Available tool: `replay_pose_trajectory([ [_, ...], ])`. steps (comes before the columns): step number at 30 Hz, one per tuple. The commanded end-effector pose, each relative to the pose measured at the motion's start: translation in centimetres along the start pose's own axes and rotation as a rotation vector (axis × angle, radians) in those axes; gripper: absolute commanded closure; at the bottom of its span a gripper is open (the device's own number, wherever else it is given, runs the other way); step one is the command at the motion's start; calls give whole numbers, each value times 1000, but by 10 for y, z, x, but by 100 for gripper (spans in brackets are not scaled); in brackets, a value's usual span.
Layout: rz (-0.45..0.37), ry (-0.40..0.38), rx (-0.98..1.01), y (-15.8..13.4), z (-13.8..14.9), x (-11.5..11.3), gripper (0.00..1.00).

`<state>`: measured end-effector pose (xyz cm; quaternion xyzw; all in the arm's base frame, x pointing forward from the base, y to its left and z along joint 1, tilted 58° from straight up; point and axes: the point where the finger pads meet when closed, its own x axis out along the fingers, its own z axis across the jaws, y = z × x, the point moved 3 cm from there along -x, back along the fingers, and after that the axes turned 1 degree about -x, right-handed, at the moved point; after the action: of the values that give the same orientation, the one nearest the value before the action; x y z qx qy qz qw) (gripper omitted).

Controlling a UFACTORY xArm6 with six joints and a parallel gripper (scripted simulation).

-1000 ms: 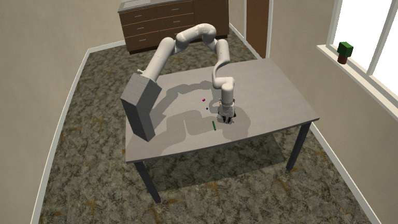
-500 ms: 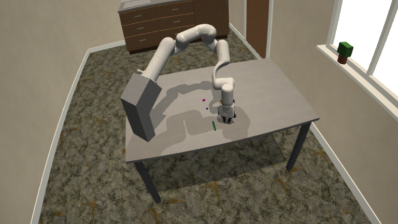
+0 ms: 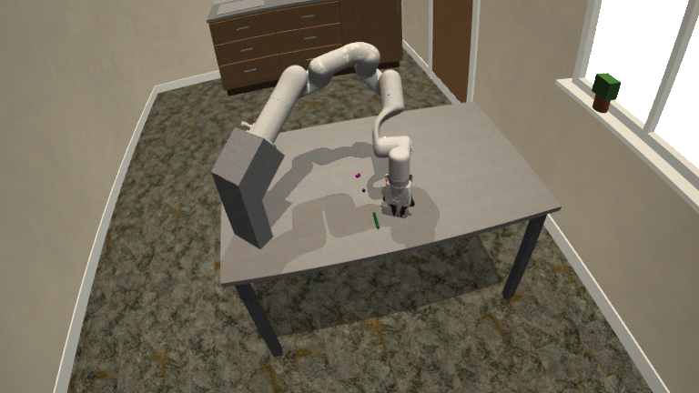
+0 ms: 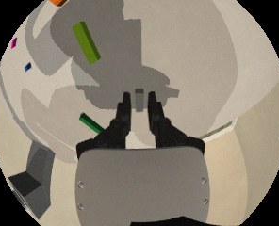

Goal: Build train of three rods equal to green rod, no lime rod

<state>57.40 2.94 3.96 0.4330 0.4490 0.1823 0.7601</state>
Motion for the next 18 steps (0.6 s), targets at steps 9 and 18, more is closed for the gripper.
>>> replay_pose_trajectory([
  [9,0,-2,0,0,1,-1,76],
  [18,0,-2,0,0,1,-1,96],
])
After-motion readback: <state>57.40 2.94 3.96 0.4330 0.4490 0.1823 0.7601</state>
